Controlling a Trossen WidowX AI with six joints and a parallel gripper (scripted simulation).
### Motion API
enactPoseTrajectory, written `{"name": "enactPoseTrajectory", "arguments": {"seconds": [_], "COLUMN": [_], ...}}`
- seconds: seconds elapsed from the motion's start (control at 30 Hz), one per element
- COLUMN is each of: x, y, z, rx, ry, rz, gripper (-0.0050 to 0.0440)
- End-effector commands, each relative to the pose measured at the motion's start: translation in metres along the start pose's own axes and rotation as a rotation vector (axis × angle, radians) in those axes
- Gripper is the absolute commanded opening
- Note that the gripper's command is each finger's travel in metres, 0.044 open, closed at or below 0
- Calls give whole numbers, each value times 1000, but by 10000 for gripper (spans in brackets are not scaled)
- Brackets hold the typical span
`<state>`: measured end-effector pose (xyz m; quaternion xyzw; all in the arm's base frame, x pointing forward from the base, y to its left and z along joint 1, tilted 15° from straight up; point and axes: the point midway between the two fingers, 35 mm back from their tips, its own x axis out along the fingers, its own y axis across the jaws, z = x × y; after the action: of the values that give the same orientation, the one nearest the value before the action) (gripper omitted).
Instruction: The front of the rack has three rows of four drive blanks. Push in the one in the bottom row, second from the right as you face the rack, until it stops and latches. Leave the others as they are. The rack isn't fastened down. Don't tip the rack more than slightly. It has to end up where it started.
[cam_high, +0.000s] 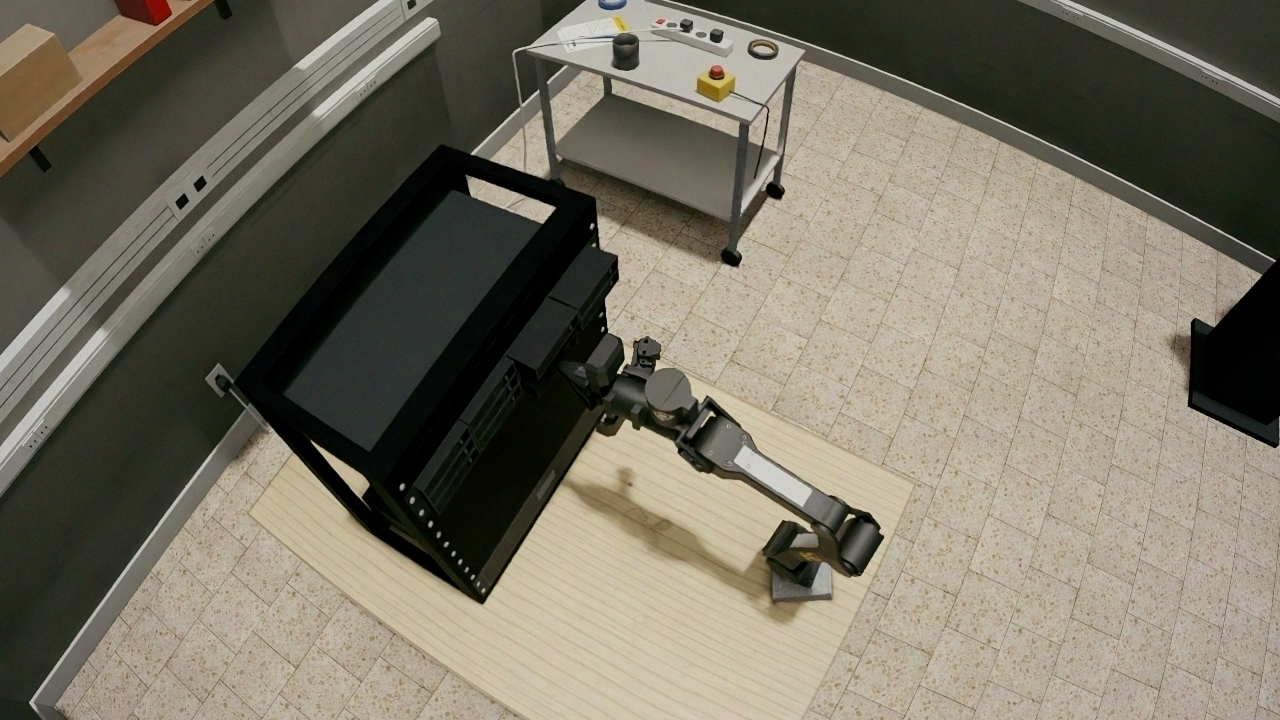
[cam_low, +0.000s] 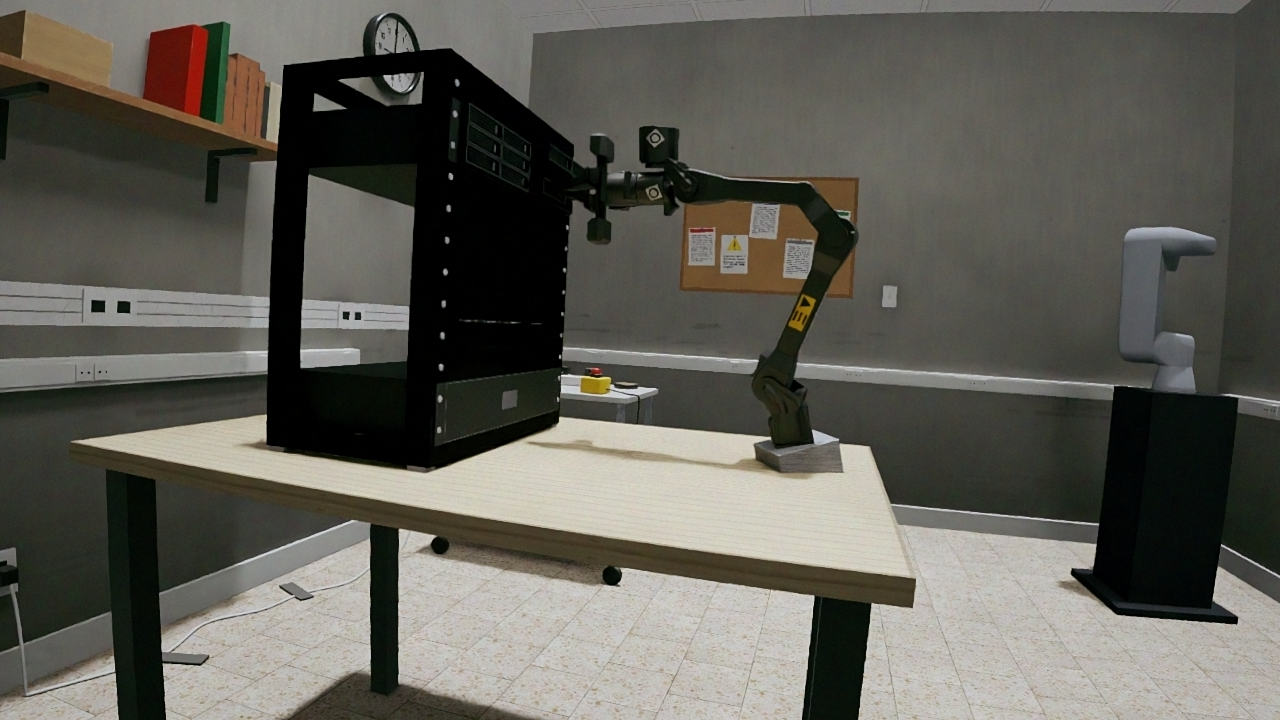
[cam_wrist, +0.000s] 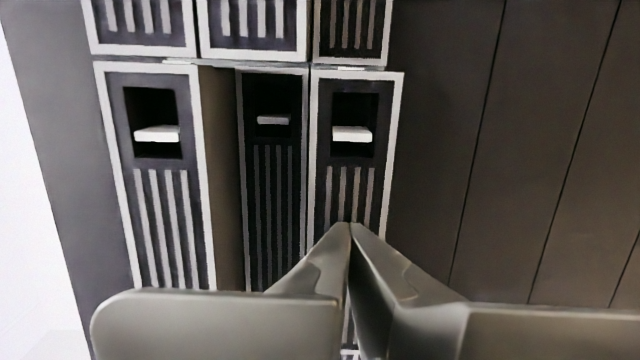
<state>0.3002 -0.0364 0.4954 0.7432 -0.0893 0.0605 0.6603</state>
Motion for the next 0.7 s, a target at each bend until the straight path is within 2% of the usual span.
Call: {"name": "enactPoseTrajectory", "arguments": {"seconds": [0.0, 0.67], "x": [2, 12], "y": [11, 11], "z": [-3, -3], "rx": [-6, -6], "ry": [6, 6], "rz": [25, 25], "gripper": [-50, -50]}}
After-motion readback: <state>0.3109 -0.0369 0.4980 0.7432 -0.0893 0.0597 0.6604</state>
